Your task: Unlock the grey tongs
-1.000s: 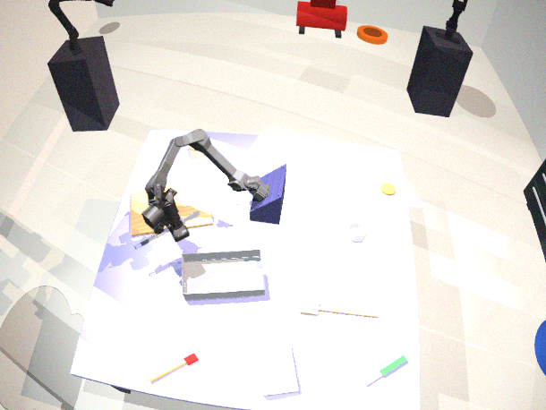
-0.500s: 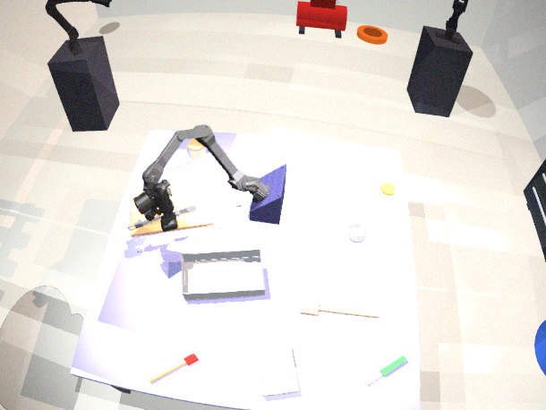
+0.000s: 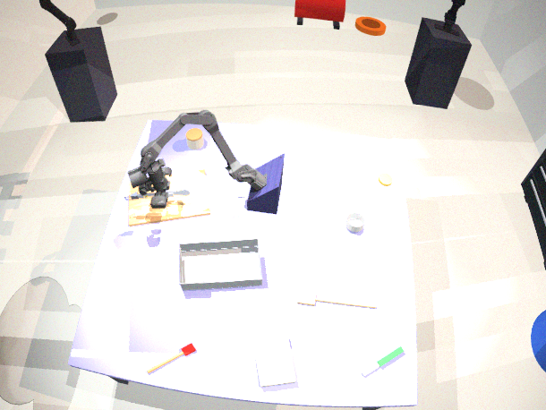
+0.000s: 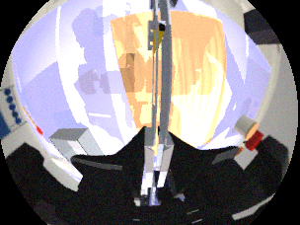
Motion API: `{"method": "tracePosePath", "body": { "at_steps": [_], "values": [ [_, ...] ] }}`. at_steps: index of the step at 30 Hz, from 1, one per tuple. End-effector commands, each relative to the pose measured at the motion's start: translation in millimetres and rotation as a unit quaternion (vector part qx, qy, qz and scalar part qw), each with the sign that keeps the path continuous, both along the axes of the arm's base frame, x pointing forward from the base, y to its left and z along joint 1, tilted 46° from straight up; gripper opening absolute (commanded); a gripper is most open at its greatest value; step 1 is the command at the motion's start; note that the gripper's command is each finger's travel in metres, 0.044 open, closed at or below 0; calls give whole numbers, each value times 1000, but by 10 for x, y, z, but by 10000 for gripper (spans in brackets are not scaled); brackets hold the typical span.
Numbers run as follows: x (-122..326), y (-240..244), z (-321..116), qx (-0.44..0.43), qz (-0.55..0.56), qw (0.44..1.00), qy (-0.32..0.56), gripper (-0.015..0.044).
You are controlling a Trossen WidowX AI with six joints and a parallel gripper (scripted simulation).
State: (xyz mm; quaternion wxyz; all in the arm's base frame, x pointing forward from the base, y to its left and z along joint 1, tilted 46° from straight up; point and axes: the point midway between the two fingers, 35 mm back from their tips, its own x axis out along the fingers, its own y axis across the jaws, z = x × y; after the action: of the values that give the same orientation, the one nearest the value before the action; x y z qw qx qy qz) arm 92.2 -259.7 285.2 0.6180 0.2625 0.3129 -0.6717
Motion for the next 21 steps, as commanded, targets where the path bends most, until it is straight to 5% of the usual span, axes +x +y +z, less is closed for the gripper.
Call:
{"method": "tracePosePath", "body": {
  "at_steps": [1,21],
  "values": [
    [-136,0,93,-14,-23,999,-28,-150],
    [-714,66,365,-62,-118,984,-116,-150]
  ]
}}
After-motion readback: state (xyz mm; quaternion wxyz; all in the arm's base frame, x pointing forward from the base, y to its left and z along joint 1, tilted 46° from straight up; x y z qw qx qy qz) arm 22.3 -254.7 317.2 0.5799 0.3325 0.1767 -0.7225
